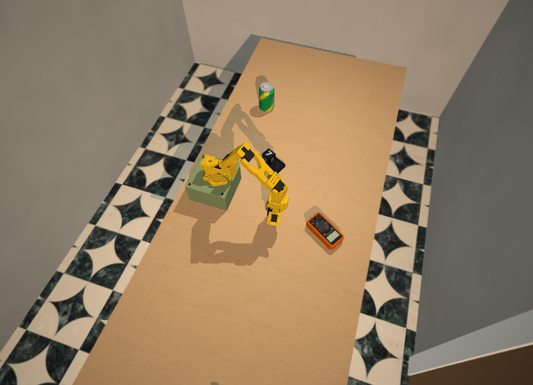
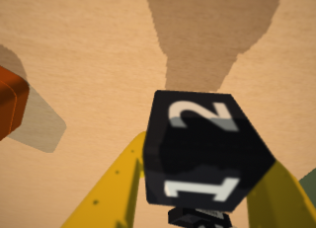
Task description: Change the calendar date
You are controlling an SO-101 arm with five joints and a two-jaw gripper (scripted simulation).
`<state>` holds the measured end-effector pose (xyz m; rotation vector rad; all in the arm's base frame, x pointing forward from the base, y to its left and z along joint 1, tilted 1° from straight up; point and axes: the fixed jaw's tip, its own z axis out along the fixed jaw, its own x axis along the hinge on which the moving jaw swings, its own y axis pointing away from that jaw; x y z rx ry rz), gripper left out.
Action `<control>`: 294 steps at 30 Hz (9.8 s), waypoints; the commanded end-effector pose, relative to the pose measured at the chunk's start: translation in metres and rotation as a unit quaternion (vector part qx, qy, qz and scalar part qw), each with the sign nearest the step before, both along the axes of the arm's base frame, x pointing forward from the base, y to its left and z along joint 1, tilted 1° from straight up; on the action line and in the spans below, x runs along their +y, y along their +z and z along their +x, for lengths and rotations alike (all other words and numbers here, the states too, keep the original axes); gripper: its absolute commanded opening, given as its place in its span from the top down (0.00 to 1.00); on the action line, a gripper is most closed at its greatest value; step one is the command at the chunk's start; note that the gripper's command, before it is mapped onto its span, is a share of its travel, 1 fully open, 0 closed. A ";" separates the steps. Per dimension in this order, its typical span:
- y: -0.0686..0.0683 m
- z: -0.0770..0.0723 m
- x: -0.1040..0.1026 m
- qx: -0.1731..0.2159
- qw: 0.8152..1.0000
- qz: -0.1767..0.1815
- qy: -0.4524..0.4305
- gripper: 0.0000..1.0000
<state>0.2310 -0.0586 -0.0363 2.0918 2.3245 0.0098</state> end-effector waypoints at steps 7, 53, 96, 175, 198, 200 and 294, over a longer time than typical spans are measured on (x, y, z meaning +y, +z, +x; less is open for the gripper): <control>-0.005 0.000 -0.002 -0.001 1.000 0.000 -0.002 1.00; -0.023 0.000 -0.002 -0.001 1.000 0.000 -0.001 1.00; -0.032 0.000 -0.001 -0.001 1.000 0.000 -0.001 0.97; 0.029 0.000 -0.002 -0.001 1.000 0.000 -0.001 0.64; 0.031 0.001 -0.002 -0.005 1.000 -0.001 -0.001 0.64; 0.035 0.004 -0.002 -0.015 1.000 -0.004 -0.001 0.64; 0.126 0.007 0.144 -0.192 0.549 -0.158 0.798 0.65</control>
